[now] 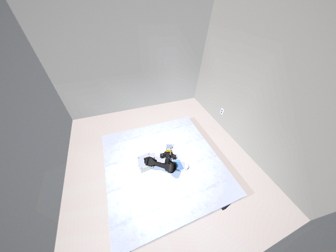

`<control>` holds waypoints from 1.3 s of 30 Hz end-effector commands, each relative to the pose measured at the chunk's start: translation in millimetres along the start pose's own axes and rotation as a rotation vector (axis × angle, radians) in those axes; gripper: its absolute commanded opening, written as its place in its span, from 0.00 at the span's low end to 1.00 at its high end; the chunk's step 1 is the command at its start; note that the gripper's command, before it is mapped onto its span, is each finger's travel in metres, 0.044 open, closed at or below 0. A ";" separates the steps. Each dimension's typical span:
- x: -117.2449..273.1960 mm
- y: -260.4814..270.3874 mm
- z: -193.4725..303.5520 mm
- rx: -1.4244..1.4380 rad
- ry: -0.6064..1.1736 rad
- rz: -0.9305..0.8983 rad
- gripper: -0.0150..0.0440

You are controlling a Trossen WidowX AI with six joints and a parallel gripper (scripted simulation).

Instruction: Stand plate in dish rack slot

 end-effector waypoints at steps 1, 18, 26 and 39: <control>0.0 0.0 0.0 0.000 0.000 0.000 0.65; 1.1 -2.9 -6.6 -0.009 0.000 0.001 0.93; 8.4 -22.5 -75.4 -0.029 0.000 -0.005 0.93; 9.9 -32.3 -120.4 -0.105 0.047 -0.056 0.93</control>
Point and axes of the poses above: the point midway between the two fingers, 35 mm back from their tips, its own x axis back along the fingers, its own y axis across the jaws, z = x × y, the point moved 10 cm from there along x, back along the fingers, and after that the axes turned 7 degrees about x, right-handed, at the moved point
